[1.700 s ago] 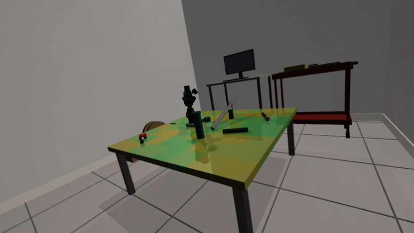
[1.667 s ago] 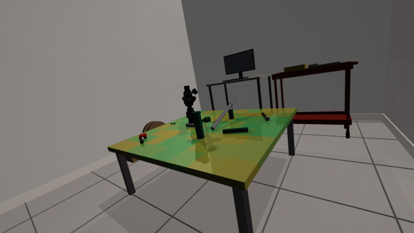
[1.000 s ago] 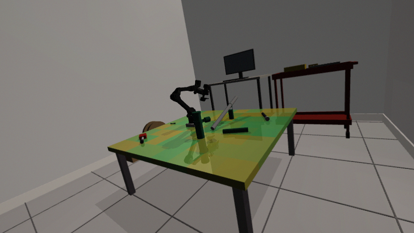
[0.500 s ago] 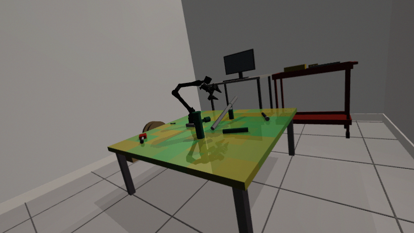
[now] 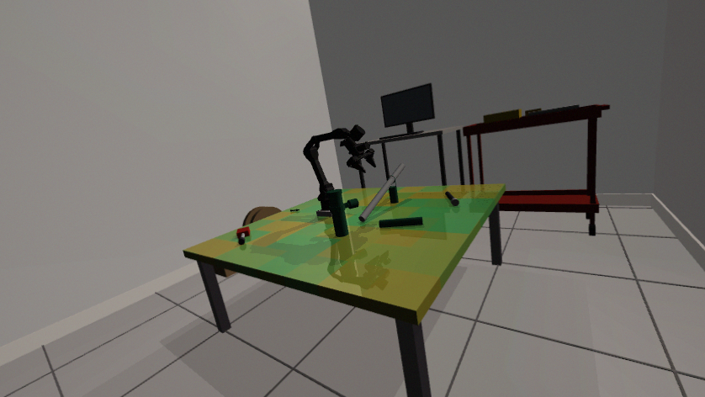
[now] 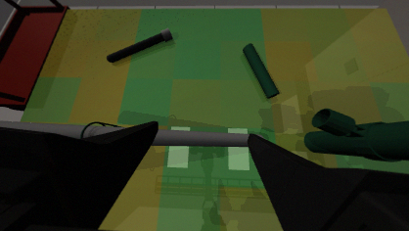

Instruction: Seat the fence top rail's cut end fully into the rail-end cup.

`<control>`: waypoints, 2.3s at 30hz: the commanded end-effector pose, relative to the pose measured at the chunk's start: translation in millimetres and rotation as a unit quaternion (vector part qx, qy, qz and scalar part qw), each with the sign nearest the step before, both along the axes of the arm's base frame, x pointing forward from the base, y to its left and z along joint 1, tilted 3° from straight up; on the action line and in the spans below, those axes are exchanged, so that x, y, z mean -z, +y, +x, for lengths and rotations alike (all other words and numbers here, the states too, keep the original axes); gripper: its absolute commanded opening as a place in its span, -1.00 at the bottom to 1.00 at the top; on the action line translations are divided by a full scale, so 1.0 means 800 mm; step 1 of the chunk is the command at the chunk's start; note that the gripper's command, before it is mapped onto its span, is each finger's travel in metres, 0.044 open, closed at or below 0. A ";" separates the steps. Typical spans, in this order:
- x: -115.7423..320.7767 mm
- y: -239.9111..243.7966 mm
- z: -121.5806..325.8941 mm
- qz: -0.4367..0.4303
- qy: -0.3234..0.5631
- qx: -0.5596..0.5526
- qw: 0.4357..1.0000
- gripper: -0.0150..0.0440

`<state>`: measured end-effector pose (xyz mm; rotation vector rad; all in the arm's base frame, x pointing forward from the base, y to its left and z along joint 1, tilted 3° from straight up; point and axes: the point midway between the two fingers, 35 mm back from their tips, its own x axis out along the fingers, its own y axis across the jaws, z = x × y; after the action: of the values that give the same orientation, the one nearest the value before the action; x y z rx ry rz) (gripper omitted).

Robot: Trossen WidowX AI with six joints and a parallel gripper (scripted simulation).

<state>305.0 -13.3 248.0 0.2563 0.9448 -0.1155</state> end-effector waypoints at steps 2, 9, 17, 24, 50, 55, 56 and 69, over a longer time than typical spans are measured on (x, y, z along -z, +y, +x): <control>-0.001 -0.076 -0.007 -0.050 0.040 -0.006 0.998 1.00; 0.001 -0.089 -0.005 -0.076 0.045 -0.034 0.996 1.00; 0.015 -0.170 0.009 -0.248 0.075 -0.237 0.936 1.00; 0.033 -0.254 0.006 -0.381 0.119 -0.425 0.812 1.00; 0.100 -0.270 0.005 -0.403 0.129 -0.462 0.780 1.00; 0.110 -0.269 0.005 -0.403 0.129 -0.462 0.780 1.00; 0.110 -0.269 0.005 -0.403 0.129 -0.462 0.780 1.00; 0.130 -0.276 0.017 -0.403 0.129 -0.462 0.780 1.00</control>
<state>317.2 -233.4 149.8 -1.0620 1.1134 0.3655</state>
